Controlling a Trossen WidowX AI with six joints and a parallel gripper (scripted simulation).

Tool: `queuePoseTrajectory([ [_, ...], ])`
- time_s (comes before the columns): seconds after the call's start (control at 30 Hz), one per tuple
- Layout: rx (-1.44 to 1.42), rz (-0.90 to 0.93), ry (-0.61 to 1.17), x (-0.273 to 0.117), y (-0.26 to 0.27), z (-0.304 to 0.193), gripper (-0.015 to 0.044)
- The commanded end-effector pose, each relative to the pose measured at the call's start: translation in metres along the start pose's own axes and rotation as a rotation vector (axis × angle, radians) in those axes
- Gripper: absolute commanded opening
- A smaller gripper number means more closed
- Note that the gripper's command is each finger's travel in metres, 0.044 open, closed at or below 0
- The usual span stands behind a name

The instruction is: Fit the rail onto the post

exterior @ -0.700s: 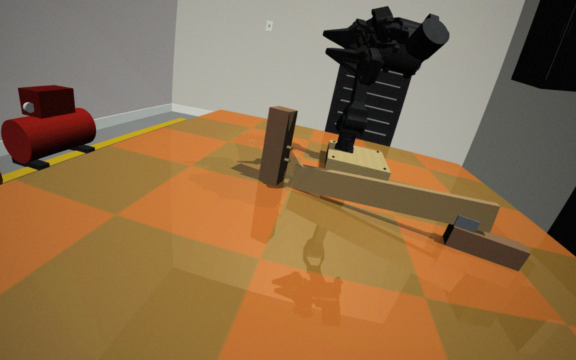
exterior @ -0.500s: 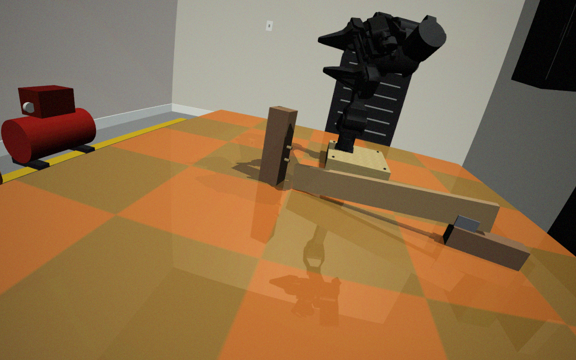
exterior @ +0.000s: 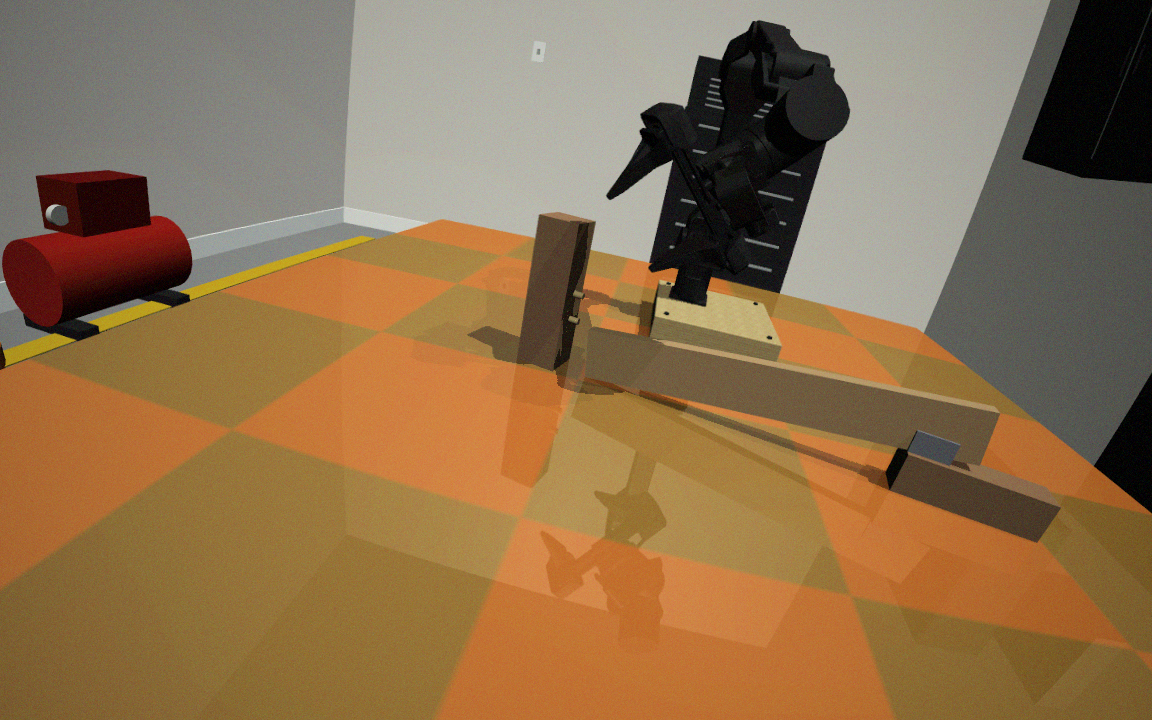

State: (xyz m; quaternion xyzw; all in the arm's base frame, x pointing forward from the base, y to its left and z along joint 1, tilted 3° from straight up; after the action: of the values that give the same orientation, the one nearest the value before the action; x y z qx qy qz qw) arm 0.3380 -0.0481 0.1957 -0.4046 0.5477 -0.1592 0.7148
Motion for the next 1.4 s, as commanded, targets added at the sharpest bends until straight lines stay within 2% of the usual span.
queuePoseTrajectory([
  [0.0, -0.774, 0.694, -0.301, 0.020, 0.079, 0.011, 0.0440],
  [0.13, -0.880, 0.754, -0.391, 0.018, 0.087, 0.012, 0.0440],
  [0.83, -0.880, 0.755, -0.392, 0.015, 0.089, 0.010, 0.0440],
  [1.37, -0.880, 0.755, -0.392, 0.033, 0.107, 0.012, 0.0440],
])
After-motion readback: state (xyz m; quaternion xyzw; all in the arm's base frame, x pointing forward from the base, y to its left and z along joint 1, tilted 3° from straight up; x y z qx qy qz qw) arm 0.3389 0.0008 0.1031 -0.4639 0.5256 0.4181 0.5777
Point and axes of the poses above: the point midway between the two fingers, 35 mm back from their tips, its own x axis out along the fingers, its own y axis across the jaws, z = x × y, the point moved 1 cm from there along -x, back along the fingers, and after that the axes turned 3 degrees about x, right-handed, at the moved point
